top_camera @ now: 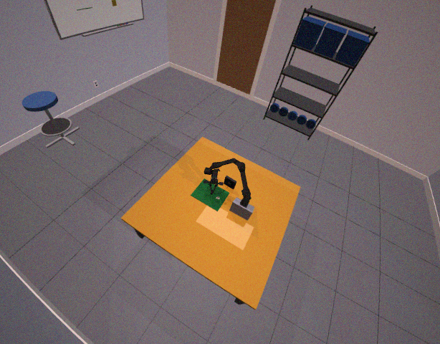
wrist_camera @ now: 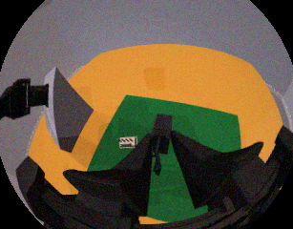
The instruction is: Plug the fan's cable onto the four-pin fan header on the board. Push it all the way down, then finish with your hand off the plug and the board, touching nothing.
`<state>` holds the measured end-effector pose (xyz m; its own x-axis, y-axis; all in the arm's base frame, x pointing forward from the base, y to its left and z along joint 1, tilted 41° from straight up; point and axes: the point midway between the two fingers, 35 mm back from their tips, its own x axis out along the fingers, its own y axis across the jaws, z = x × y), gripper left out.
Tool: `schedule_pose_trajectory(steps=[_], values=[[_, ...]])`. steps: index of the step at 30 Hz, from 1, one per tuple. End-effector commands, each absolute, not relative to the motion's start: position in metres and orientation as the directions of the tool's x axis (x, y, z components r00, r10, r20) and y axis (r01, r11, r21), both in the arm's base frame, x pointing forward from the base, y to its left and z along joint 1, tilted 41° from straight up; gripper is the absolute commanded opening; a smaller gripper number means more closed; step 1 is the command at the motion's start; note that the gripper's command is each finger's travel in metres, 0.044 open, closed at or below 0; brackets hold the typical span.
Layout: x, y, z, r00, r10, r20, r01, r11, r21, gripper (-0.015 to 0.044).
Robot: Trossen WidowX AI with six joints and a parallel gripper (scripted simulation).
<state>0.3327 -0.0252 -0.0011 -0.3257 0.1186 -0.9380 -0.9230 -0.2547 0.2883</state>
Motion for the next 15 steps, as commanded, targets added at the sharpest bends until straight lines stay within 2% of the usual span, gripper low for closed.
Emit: schedule_pose_trajectory(steps=[1,15], values=[[0.335,-0.027,0.001,-0.322,0.193,-0.927,-0.929,-0.255,0.269,0.0],[0.344,-0.036,0.014,-0.262,0.42,-0.869,-0.956,-0.233,0.176,0.0]])
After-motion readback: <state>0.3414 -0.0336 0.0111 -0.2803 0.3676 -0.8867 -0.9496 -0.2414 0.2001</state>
